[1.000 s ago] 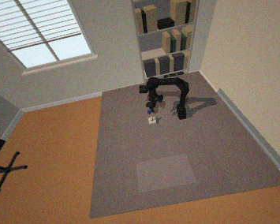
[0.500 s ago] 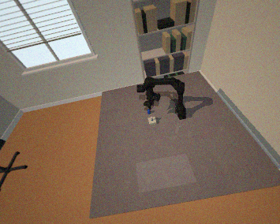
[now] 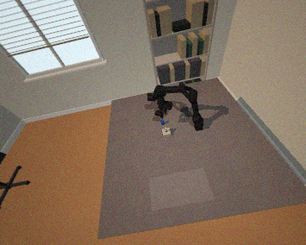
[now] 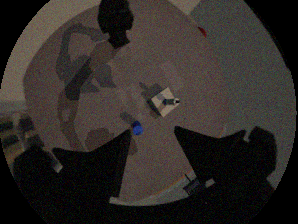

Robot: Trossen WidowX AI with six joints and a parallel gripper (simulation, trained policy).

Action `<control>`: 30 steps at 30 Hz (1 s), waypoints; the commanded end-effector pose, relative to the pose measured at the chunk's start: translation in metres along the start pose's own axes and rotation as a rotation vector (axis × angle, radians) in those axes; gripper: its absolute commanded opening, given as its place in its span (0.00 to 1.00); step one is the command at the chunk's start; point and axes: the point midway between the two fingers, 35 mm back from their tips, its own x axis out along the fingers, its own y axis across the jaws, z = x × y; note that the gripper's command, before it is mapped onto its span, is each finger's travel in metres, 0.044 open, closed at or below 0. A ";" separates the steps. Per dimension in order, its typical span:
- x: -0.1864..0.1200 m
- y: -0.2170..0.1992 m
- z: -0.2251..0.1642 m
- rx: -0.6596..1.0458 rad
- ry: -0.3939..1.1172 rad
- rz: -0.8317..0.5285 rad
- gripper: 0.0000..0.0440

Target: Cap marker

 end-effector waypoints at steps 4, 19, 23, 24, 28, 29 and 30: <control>0.009 0.011 -0.016 0.008 -0.001 0.038 0.71; 0.040 0.024 -0.043 -0.016 -0.011 0.109 0.67; 0.050 0.026 -0.047 -0.035 -0.021 0.125 0.66; 0.052 0.026 -0.047 -0.041 -0.025 0.128 0.65; 0.065 0.027 -0.048 -0.065 -0.043 0.141 0.64; 0.068 0.027 -0.048 -0.072 -0.048 0.143 0.63; 0.071 0.027 -0.048 -0.079 -0.053 0.146 0.63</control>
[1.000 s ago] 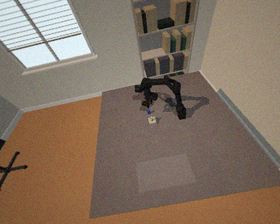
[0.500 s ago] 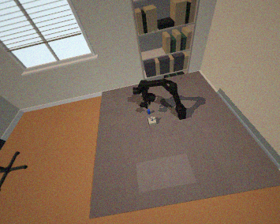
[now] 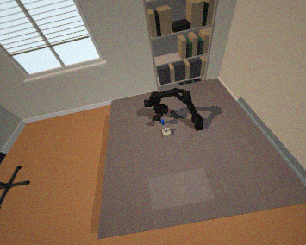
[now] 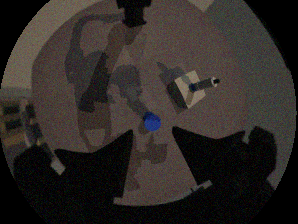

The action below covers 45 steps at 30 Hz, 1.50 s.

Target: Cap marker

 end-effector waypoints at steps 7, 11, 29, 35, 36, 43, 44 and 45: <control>0.036 -0.002 0.002 -0.076 -0.052 0.026 0.59; 0.047 -0.002 0.003 -0.083 -0.059 0.038 0.58; 0.026 -0.008 0.002 -0.121 0.030 0.084 0.09; 0.006 -0.018 0.002 -0.147 0.076 0.084 0.06; 0.002 -0.020 0.002 -0.152 0.082 0.083 0.06; -0.020 -0.041 0.011 -0.192 0.106 0.072 0.04; -0.022 -0.045 0.013 -0.197 0.107 0.070 0.04; -0.025 -0.048 0.015 -0.202 0.108 0.069 0.04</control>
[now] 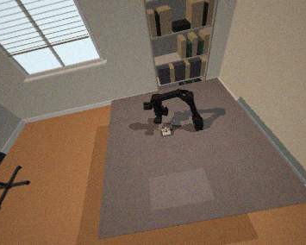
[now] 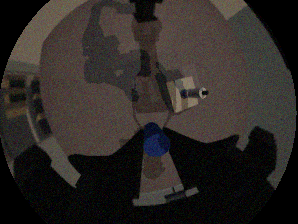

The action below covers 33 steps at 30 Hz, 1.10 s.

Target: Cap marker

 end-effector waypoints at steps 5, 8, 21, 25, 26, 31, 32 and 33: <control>-0.023 -0.029 0.010 -0.037 0.007 -0.016 0.02; -0.029 -0.041 0.016 -0.053 0.001 -0.018 0.01; -0.047 -0.081 0.050 -0.129 -0.039 -0.015 0.00; -0.048 -0.084 0.056 -0.142 -0.051 -0.011 0.00; -0.047 -0.084 0.057 -0.145 -0.054 -0.010 0.00; -0.045 -0.084 0.061 -0.154 -0.067 -0.005 0.00; -0.045 -0.084 0.062 -0.155 -0.069 -0.004 0.00; -0.044 -0.084 0.062 -0.156 -0.070 -0.004 0.00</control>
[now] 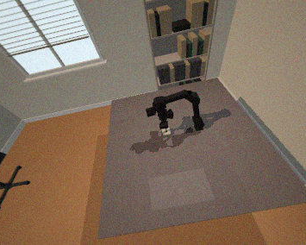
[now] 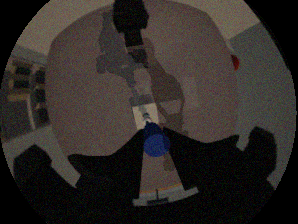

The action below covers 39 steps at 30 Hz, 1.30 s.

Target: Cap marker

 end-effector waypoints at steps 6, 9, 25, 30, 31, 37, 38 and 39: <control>0.013 0.003 0.004 -0.005 -0.035 0.005 0.00; 0.018 0.005 0.004 -0.005 -0.041 0.006 0.00; 0.056 0.006 0.004 -0.041 -0.087 -0.011 0.00; 0.070 0.005 0.004 -0.062 -0.095 -0.019 0.00; 0.072 0.005 0.004 -0.067 -0.095 -0.020 0.00; 0.083 0.005 0.005 -0.086 -0.104 -0.010 0.30; 0.083 0.005 0.005 -0.087 -0.104 -0.010 0.30; 0.084 0.005 0.007 -0.089 -0.111 -0.012 0.31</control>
